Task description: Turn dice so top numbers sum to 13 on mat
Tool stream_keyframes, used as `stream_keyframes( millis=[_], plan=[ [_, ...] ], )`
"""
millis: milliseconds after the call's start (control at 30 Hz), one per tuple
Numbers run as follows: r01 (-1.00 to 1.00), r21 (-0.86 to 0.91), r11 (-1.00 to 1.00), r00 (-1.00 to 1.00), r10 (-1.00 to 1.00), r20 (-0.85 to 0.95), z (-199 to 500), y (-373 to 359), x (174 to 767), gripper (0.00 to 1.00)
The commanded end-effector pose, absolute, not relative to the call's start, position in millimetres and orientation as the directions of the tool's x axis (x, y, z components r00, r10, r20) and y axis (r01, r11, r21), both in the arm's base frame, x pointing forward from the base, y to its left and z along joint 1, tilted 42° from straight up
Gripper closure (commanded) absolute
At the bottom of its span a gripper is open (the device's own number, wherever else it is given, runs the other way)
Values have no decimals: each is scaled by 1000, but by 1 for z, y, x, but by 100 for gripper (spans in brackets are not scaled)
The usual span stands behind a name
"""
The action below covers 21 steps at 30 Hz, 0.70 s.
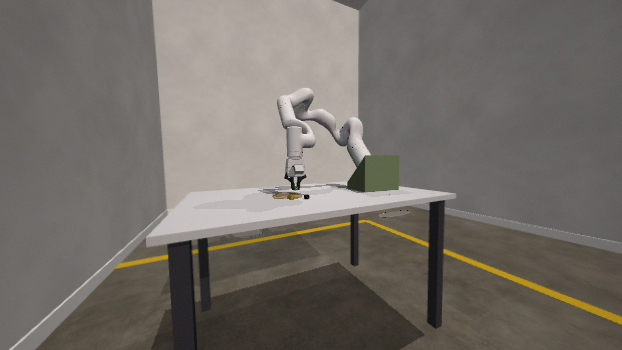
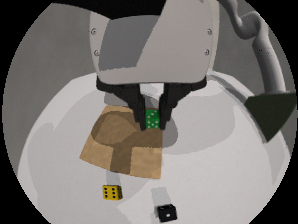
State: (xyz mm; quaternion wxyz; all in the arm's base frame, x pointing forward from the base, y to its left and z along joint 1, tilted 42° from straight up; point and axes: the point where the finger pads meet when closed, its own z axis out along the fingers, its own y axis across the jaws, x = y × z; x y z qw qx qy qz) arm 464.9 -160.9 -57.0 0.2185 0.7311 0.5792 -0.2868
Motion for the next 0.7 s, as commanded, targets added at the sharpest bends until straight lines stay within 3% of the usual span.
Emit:
stream_keyframes(
  millis=[0,667],
  plan=[
    [973,-10,-232,165,721,-672,-67,-169,464,85],
    [973,-10,-232,165,721,-672,-71,-173,464,85]
  ],
)
